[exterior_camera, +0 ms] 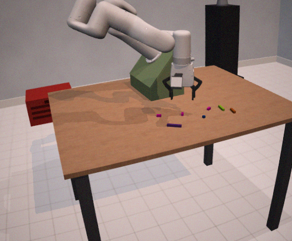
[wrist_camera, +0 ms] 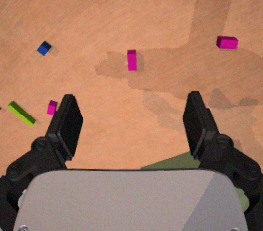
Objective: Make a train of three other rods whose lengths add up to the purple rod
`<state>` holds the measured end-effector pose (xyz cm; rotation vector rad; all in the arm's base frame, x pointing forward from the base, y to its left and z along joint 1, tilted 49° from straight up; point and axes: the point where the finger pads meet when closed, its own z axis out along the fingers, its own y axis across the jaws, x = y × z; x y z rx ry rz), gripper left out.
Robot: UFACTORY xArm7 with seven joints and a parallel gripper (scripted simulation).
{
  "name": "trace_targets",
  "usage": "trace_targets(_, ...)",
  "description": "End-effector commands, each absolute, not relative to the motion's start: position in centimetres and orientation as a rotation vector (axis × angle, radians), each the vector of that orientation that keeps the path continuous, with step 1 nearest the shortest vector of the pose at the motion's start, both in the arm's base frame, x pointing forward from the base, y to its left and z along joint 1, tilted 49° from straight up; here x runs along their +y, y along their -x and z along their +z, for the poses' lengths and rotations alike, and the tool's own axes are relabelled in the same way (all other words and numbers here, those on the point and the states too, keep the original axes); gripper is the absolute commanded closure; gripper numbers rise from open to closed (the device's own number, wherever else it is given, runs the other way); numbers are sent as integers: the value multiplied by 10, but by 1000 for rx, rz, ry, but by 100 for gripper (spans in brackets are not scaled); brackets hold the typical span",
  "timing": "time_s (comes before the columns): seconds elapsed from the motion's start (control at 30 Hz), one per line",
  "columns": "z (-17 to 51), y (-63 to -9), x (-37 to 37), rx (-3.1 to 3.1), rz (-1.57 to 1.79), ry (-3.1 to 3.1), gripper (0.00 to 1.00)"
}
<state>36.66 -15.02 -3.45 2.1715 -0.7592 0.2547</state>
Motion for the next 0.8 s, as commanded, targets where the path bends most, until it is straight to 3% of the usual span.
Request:
trace_targets(0.0, -33, -367, -149, -743, 249, -2180, 0)
trace_targets(0.07, -33, -367, -149, -743, 249, -2180, 0)
trace_targets(0.1, -33, -367, -149, -743, 249, -2180, 76)
trace_targets(0.77, -33, -367, -149, -743, 249, -2180, 76)
